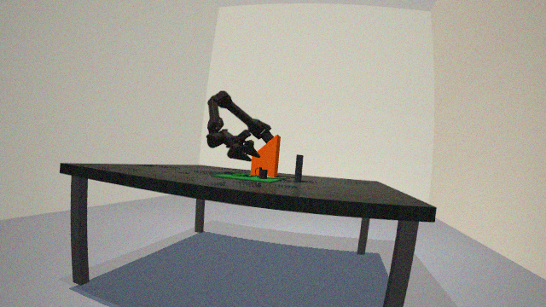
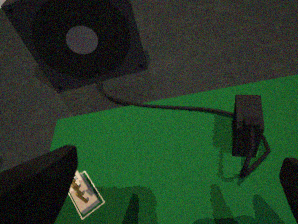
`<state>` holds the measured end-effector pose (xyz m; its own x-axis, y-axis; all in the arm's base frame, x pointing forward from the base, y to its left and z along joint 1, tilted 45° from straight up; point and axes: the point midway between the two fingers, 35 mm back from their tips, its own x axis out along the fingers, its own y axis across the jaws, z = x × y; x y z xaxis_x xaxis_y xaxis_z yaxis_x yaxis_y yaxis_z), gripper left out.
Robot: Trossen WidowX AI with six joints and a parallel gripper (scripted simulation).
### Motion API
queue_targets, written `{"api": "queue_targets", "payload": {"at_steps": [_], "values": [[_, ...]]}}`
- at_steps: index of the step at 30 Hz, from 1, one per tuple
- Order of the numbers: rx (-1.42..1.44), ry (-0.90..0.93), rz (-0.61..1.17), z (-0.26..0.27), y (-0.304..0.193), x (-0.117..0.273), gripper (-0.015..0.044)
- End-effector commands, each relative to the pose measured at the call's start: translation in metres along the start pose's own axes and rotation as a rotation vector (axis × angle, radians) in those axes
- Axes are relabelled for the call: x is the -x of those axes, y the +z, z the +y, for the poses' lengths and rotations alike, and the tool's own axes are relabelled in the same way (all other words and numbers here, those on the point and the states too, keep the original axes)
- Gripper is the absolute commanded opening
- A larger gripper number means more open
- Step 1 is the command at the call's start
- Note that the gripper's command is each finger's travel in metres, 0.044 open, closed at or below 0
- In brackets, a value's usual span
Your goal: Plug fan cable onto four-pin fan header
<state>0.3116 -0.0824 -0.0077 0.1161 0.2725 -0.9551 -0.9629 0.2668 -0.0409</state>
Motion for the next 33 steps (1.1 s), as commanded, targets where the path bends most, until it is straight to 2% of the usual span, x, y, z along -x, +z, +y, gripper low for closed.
{"api": "queue_targets", "payload": {"at_steps": [1,17,33], "values": [[-0.028,0.029,0.093,0.001,0.001,-0.003,0.0440],[-0.089,0.053,0.437,0.003,0.010,-0.006,0.0440],[-0.113,-0.072,0.766,-0.003,0.027,0.007,0.0440]]}}
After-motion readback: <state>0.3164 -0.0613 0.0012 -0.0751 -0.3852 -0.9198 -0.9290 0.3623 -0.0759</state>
